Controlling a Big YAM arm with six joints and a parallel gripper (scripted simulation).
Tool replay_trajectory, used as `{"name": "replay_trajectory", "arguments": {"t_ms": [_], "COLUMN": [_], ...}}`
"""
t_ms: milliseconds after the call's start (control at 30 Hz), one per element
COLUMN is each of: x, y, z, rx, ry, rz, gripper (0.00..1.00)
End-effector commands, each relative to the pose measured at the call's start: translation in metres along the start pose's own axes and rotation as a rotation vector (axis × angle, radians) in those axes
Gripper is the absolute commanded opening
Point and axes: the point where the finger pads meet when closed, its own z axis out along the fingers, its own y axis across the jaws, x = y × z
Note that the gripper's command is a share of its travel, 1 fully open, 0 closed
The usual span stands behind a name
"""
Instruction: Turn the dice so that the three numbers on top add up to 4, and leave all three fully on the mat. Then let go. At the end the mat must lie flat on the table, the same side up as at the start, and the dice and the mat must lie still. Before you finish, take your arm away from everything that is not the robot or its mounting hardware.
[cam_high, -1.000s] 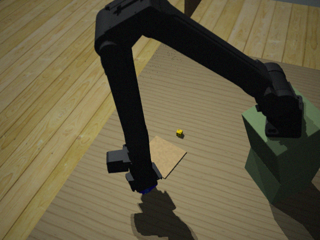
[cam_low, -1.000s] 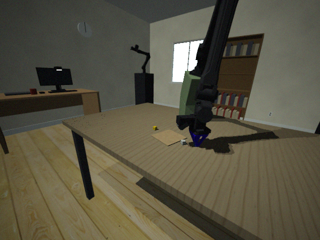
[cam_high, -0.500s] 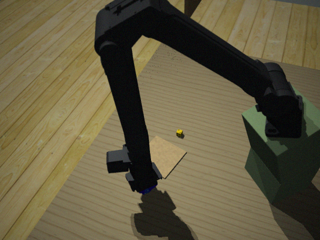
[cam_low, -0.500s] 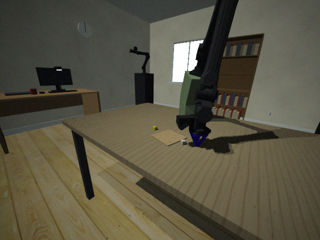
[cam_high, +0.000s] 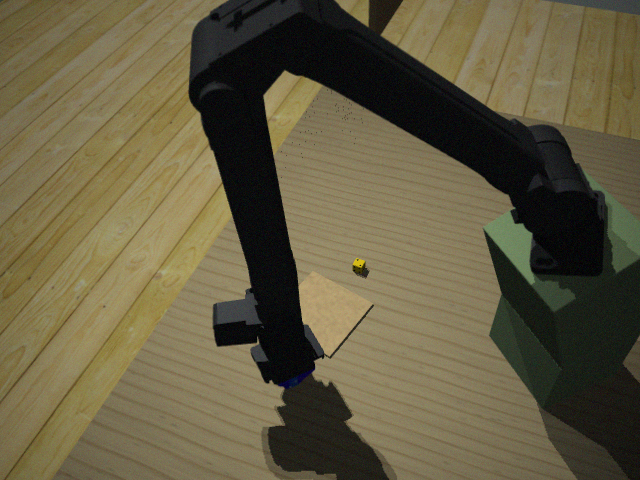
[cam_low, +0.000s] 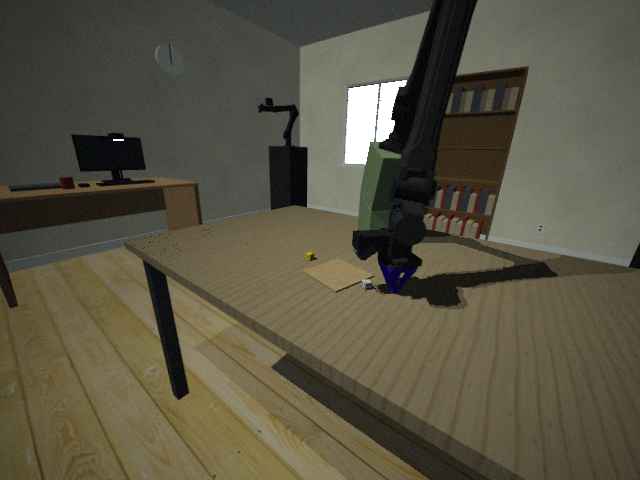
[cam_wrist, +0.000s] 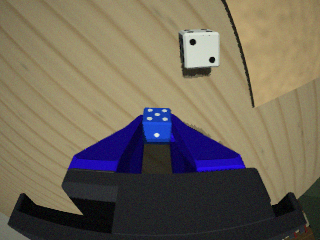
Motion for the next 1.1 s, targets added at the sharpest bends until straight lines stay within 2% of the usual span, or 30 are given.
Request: {"name": "replay_trajectory", "arguments": {"t_ms": [0,167,567,667,733,1067], "x": [-0.001,-0.004,-0.006,-0.004,-0.001,-0.007], "y": [0.013,0.007,0.004,0.004,-0.005,0.005], "z": [-0.012,-0.021,-0.1,-0.103,-0.099,-0.105], "rx": [-0.027,-0.015,-0.017,-0.014,0.011,-0.013], "ry": [-0.014,-0.012,-0.012,-0.009,0.001,-0.011], "rz": [0.005,0.009,0.002,-0.003,0.002,0.001], "gripper": [0.15,0.15,0.15,0.15,0.15,0.15]}}
